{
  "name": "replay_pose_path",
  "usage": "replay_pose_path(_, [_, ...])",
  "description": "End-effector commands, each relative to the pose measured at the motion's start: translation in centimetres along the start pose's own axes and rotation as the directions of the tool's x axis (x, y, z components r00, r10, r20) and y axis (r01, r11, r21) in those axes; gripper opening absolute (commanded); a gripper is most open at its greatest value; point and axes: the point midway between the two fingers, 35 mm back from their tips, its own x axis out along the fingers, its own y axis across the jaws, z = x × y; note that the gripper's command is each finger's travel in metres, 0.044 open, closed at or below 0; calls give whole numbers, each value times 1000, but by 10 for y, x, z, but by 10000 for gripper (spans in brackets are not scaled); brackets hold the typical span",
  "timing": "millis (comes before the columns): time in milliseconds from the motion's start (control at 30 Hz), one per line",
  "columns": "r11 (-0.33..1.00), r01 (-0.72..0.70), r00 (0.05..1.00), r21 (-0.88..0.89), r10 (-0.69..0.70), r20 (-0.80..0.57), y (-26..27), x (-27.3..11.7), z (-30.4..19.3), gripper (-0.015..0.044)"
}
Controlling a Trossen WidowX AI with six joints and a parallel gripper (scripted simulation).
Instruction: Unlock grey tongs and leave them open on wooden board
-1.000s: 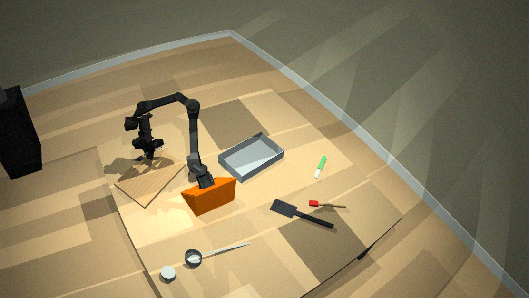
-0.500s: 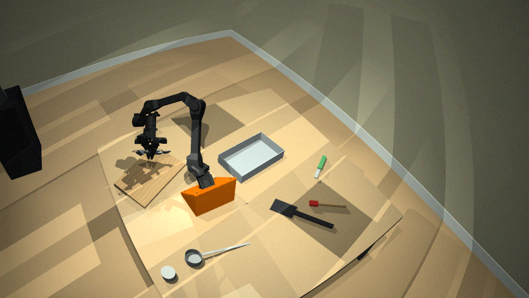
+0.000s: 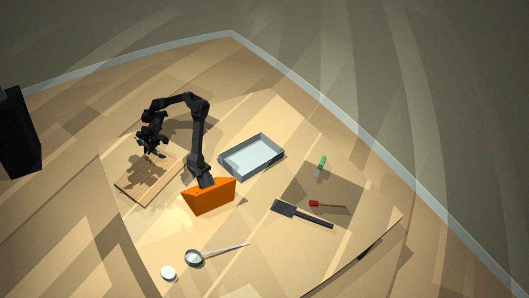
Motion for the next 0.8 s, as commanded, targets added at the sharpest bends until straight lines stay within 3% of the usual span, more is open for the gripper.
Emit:
replay_pose_path(0, [997,65,995,-45,-61,85,-2,-8,6,-150])
replay_pose_path(300, [963,236,951,-132,-201,236,-10,-27,16,-150])
replay_pose_path(767, [962,240,950,-133,-203,238,-10,-27,16,-150])
